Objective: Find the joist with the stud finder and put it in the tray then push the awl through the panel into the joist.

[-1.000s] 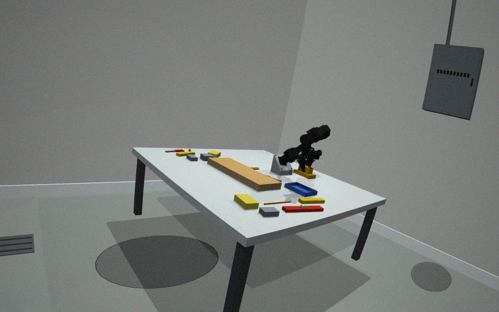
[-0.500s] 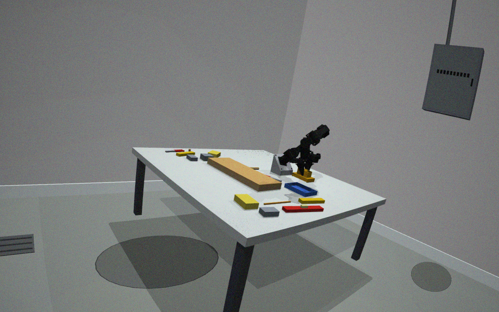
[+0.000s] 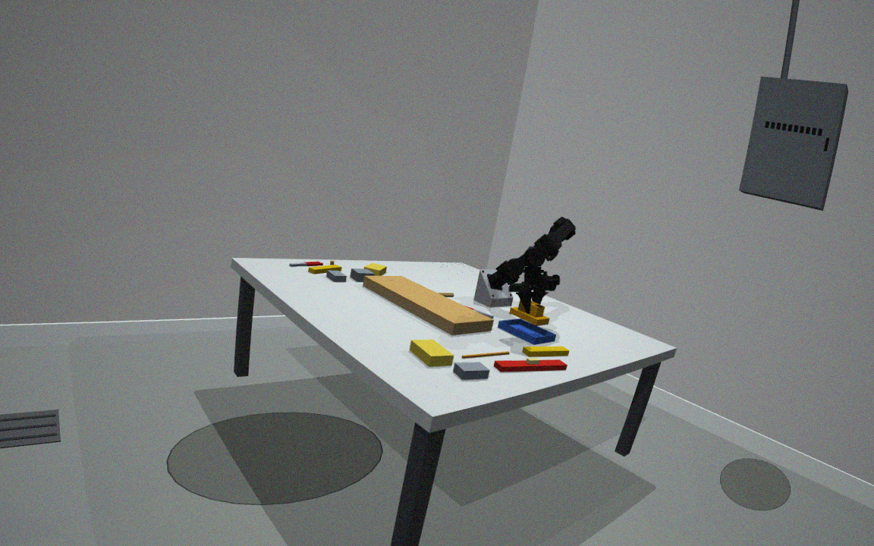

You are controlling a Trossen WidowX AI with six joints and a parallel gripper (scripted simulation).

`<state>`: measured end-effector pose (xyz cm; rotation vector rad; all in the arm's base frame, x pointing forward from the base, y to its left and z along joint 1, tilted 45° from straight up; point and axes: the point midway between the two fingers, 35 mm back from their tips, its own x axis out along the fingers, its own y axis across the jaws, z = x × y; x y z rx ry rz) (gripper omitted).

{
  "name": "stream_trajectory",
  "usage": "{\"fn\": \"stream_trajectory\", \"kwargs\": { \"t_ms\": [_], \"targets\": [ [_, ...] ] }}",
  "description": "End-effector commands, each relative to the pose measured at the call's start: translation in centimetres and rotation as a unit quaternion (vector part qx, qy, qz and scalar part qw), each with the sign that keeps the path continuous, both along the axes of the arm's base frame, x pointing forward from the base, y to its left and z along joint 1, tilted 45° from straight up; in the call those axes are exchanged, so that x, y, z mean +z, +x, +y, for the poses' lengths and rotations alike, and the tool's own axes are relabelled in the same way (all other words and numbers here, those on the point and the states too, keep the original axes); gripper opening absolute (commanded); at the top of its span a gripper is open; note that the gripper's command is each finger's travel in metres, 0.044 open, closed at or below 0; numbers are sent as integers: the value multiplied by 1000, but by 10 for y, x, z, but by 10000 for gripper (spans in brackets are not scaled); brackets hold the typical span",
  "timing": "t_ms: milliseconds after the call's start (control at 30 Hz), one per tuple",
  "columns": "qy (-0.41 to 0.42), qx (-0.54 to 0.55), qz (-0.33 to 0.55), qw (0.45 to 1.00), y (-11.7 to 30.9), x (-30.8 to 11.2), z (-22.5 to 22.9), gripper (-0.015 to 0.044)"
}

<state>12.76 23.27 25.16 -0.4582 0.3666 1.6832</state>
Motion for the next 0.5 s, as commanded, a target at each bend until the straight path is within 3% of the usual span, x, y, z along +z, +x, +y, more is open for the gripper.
{"fn": "stream_trajectory", "kwargs": {
  "t_ms": [0,467],
  "targets": [
    [1,-2,-1,1000,0,-4,5,0],
    [5,-3,0,1000,-4,-17,18,0]
  ]
}}
